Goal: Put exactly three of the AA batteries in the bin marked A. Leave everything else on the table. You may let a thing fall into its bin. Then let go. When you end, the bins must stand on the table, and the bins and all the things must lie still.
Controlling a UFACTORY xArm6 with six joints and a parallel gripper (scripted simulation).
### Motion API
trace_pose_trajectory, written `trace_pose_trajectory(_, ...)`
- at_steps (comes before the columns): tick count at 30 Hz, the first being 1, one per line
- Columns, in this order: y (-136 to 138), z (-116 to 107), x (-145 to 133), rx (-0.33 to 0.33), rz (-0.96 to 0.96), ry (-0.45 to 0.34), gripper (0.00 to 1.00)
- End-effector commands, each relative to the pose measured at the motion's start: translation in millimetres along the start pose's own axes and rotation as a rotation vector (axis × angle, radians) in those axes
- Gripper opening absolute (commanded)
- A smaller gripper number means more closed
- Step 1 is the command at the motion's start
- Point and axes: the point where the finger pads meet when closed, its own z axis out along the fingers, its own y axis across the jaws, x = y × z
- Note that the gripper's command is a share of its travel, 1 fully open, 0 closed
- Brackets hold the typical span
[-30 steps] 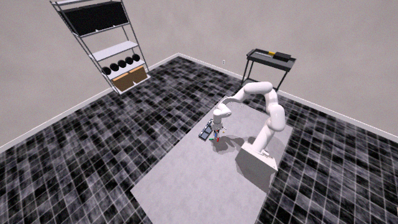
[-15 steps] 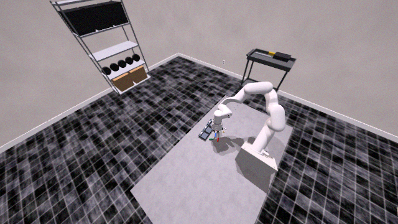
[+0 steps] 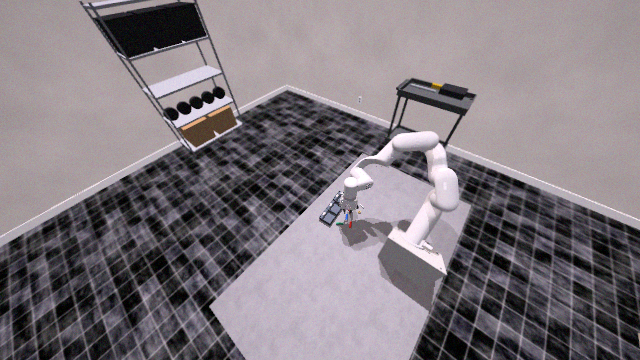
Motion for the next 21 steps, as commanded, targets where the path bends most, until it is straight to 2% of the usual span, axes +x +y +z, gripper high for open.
trace_pose_trajectory(1,-1.1,-1.1,0.3,0.003,0.001,0.0,0.28)
trace_pose_trajectory(11,-1.2,-1.2,0.3,0.003,0.001,0.0,0.28)
trace_pose_trajectory(21,-1.2,30.9,0.4,0.003,0.001,0.001,0.28)
